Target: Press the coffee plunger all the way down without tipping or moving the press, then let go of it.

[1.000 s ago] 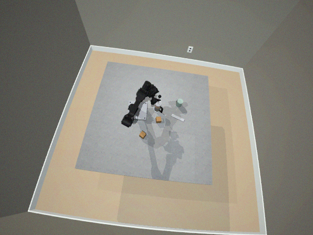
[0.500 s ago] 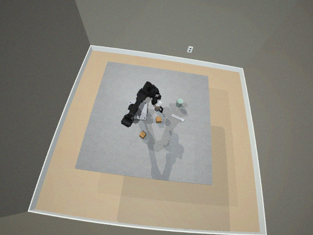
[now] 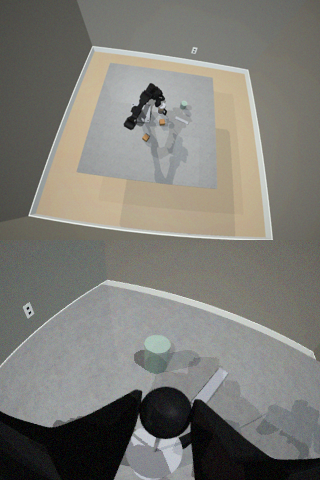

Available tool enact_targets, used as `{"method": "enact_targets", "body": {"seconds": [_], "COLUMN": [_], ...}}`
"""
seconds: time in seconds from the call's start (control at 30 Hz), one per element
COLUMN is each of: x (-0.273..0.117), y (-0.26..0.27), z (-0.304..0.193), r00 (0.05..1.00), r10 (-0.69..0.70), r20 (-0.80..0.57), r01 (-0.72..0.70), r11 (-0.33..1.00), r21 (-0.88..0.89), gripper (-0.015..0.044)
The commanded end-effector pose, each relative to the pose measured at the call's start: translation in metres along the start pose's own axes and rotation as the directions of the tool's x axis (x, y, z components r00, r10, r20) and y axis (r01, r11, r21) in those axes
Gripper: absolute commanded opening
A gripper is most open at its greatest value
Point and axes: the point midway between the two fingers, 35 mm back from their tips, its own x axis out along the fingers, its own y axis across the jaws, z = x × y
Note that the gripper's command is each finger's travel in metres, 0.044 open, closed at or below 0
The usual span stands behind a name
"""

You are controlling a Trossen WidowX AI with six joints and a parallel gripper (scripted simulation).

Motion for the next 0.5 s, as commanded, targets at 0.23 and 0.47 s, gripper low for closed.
{"method": "enact_targets", "body": {"seconds": [0.23, 0.47], "x": [0.011, 0.018], "y": [0.003, 0.005], "z": [-0.012, -0.021], "r00": [1.000, 1.000], "r10": [0.004, 0.006], "r20": [-0.006, -0.008], "r01": [-0.004, -0.006], "r11": [1.000, 1.000], "r21": [-0.001, 0.000], "gripper": [0.0120, 0.0120]}}
